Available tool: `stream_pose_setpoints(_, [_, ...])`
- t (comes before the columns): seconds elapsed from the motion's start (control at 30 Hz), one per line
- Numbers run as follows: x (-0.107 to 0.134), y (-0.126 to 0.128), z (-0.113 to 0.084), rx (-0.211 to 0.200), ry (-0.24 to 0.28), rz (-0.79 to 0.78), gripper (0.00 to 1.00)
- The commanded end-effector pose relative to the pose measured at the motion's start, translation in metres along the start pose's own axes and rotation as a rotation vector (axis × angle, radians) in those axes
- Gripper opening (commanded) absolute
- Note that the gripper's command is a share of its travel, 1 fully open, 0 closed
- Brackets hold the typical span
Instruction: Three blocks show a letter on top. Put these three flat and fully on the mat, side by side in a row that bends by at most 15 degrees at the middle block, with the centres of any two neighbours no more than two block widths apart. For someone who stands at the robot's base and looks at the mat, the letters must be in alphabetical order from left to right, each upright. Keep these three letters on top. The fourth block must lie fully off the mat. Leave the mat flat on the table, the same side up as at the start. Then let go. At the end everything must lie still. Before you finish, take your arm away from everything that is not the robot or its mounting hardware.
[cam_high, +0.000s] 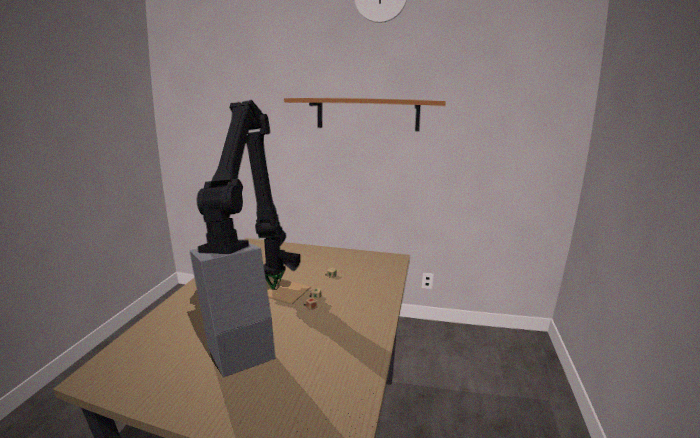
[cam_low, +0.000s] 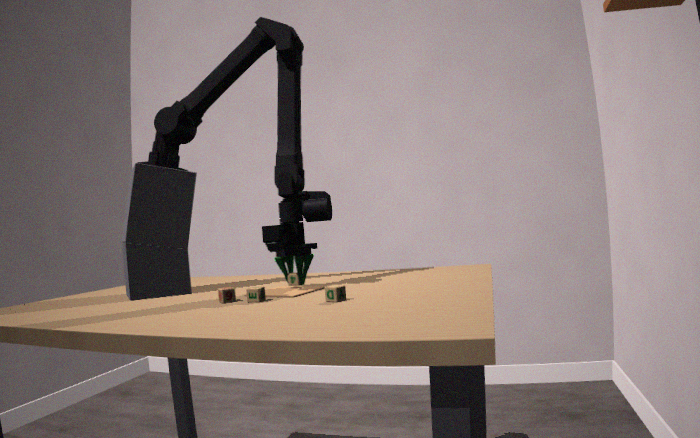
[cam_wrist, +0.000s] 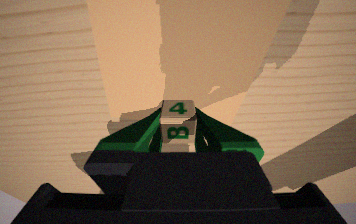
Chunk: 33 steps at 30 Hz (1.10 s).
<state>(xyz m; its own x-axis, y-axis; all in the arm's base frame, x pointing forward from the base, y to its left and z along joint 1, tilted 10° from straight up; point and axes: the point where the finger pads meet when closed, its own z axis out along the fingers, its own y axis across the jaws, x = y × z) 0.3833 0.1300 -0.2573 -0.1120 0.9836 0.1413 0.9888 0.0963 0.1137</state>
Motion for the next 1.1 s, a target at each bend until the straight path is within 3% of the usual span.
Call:
stream_pose_setpoints(0.0, [0.005,0.004,-0.006,-0.020,0.000,-0.002,0.26])
stream_pose_setpoints(0.37, [0.002,-0.005,0.004,0.002,-0.005,0.001,0.26])
stream_pose_setpoints(1.07, [0.003,0.002,0.006,-0.011,-0.002,-0.001,0.26])
